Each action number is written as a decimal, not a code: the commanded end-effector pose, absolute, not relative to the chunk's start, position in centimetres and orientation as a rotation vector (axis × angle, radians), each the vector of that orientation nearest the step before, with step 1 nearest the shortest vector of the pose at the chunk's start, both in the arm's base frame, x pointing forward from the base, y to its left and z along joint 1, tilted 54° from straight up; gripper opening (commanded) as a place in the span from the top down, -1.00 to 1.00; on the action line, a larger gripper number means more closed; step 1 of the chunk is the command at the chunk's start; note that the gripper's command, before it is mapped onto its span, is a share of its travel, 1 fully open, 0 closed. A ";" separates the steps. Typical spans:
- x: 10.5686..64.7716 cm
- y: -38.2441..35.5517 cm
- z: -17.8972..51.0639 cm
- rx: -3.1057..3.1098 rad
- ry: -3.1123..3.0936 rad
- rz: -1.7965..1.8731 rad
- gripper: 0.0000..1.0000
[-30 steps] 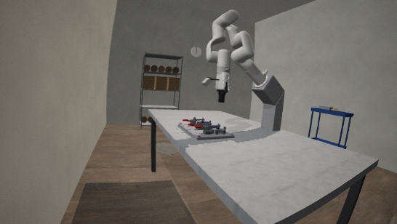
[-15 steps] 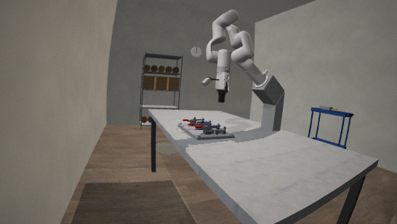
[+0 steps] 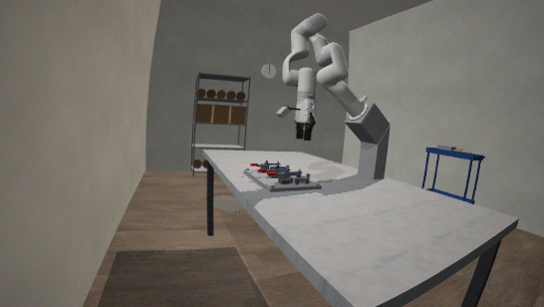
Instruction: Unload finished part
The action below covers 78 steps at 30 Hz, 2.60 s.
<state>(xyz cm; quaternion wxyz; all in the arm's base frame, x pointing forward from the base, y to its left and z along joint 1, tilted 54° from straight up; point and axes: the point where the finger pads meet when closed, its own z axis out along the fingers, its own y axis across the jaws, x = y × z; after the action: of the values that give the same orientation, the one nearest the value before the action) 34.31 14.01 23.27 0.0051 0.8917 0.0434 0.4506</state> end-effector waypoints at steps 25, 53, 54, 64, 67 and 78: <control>34.3 14.0 23.4 2.792 0.136 1.414 -1.00; 34.3 14.0 23.4 2.792 0.136 1.414 0.05; 34.3 14.0 23.4 2.792 0.136 1.414 0.05; 34.3 14.0 23.4 2.792 0.136 1.414 0.05; 34.3 14.0 23.4 2.792 0.136 1.414 0.05; 34.3 14.0 23.4 2.792 0.136 1.414 0.05</control>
<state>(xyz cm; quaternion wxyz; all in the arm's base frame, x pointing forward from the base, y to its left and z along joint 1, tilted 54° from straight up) 34.31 14.01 23.27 0.0051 0.8917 0.0434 0.4506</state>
